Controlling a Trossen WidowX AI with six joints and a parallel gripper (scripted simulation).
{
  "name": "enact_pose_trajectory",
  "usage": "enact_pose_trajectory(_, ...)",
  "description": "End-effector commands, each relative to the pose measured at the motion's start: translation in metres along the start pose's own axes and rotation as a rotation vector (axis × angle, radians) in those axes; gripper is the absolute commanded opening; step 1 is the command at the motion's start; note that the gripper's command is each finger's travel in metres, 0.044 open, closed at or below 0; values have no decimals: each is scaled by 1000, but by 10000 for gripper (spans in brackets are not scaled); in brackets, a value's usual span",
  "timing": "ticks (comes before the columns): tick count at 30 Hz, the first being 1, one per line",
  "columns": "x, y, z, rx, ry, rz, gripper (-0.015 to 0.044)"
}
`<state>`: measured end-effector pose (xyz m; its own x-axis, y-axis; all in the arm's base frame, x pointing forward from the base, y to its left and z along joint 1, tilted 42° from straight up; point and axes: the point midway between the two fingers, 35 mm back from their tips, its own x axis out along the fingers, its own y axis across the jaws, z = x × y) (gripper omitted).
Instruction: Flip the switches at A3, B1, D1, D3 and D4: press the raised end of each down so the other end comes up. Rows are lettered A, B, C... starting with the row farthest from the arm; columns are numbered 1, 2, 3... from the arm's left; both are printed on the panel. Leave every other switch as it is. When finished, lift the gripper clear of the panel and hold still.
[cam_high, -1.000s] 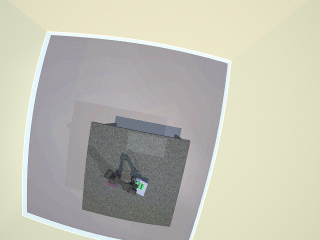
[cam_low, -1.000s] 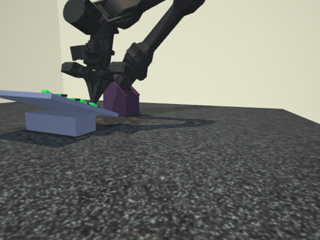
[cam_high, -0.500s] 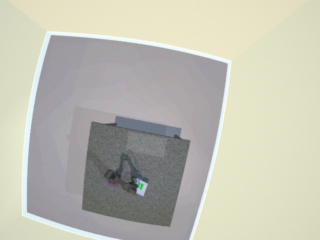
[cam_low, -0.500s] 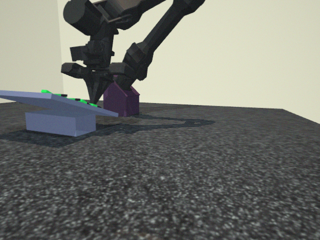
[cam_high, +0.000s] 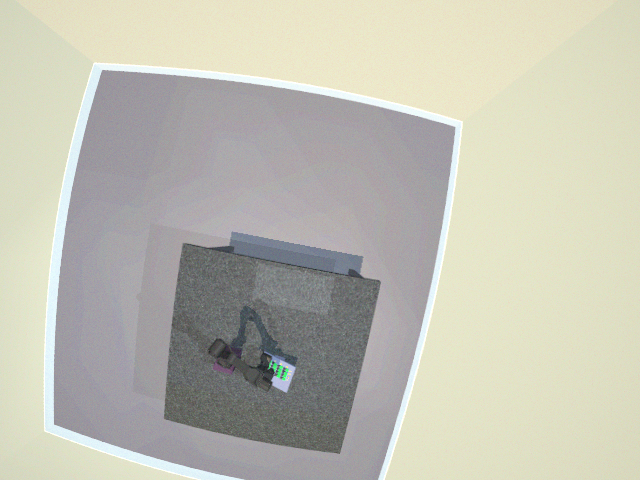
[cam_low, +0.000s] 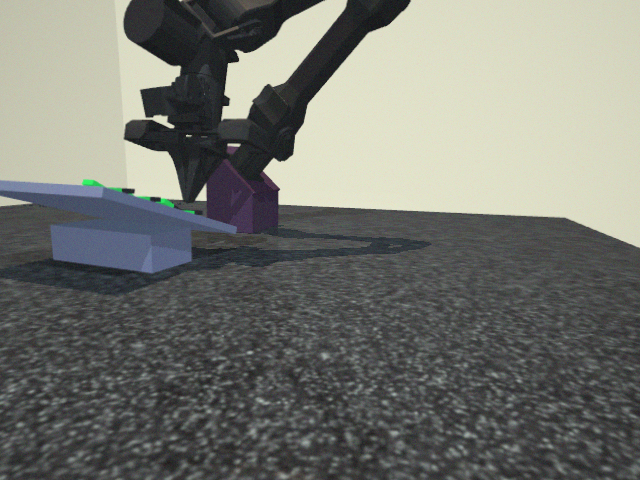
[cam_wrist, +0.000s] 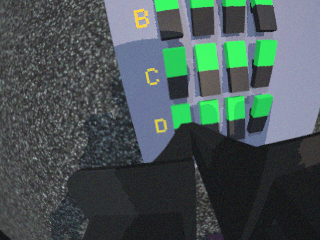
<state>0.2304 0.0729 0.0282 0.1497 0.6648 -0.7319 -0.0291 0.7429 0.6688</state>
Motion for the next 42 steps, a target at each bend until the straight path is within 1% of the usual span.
enact_pose_trajectory(1,-35,0,3,-8,-34,-2,0)
enact_pose_trajectory(2,-45,0,2,-7,-38,-2,0)
enact_pose_trajectory(4,-53,1,0,-7,-42,-1,0)
enact_pose_trajectory(7,-53,-1,0,-6,-42,-2,0)
enact_pose_trajectory(12,-53,-41,-17,-6,-41,-3,0)
enact_pose_trajectory(15,-53,-42,-18,-7,-41,-3,0)
enact_pose_trajectory(17,-45,-43,-17,-6,-47,-5,0)
enact_pose_trajectory(20,-20,-42,-17,-7,-67,-2,0)
enact_pose_trajectory(42,6,-42,-16,-7,-68,-1,0)
